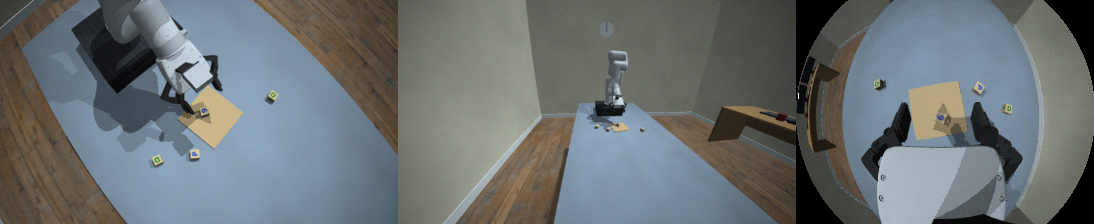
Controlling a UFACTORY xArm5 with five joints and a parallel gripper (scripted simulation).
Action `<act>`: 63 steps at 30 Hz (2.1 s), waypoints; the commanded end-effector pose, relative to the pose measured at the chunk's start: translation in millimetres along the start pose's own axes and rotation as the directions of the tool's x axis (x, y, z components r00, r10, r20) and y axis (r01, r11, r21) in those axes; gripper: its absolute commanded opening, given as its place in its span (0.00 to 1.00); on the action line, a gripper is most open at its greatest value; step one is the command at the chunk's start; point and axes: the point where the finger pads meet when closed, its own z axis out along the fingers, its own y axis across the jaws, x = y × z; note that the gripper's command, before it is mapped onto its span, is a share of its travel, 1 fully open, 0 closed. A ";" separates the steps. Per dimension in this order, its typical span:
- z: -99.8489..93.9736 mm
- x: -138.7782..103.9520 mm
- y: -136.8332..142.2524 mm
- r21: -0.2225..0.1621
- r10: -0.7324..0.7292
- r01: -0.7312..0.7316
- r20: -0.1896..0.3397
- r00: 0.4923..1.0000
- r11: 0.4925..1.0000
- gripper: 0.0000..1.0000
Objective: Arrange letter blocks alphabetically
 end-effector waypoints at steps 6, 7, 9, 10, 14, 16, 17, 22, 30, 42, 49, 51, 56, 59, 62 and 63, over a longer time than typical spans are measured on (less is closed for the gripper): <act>13.2 8.7 -2.5 0.003 -0.005 0.005 0.053 0.999 1.000 1.00; 15.3 10.2 -3.0 0.004 -0.006 0.006 0.064 0.998 1.000 1.00; 19.8 13.9 -4.1 0.005 -0.009 0.008 0.087 0.996 1.000 1.00; 19.8 13.9 -4.1 0.005 -0.009 0.008 0.087 0.996 1.000 1.00; 26.4 20.8 -6.2 0.008 -0.013 0.012 0.130 0.991 1.000 1.00; 30.2 26.6 -7.9 0.010 -0.017 0.015 0.162 0.987 1.000 1.00; 31.8 29.8 -8.8 0.011 -0.019 0.017 0.180 0.984 1.000 1.00; 34.6 40.9 -11.8 0.015 -0.025 0.023 0.237 0.971 1.000 1.00; 31.5 58.9 -16.7 0.021 -0.036 0.031 0.324 0.946 0.999 1.00; 4.2 90.8 -24.8 0.033 -0.056 0.046 0.467 0.882 0.998 1.00; -22.7 107.2 -28.7 0.040 -0.067 0.054 0.542 0.838 0.998 1.00; -33.9 112.5 -29.9 0.042 -0.070 0.056 0.567 0.821 0.998 1.00; -74.2 127.0 -33.0 0.050 -0.081 0.065 0.639 0.765 0.997 1.00; -89.9 131.2 -33.9 0.052 -0.085 0.067 0.663 0.744 0.996 1.00; -89.9 131.2 -33.9 0.052 -0.085 0.067 0.663 0.744 0.996 1.00; -106.7 135.1 -34.6 0.055 -0.089 0.070 0.686 0.722 0.996 1.00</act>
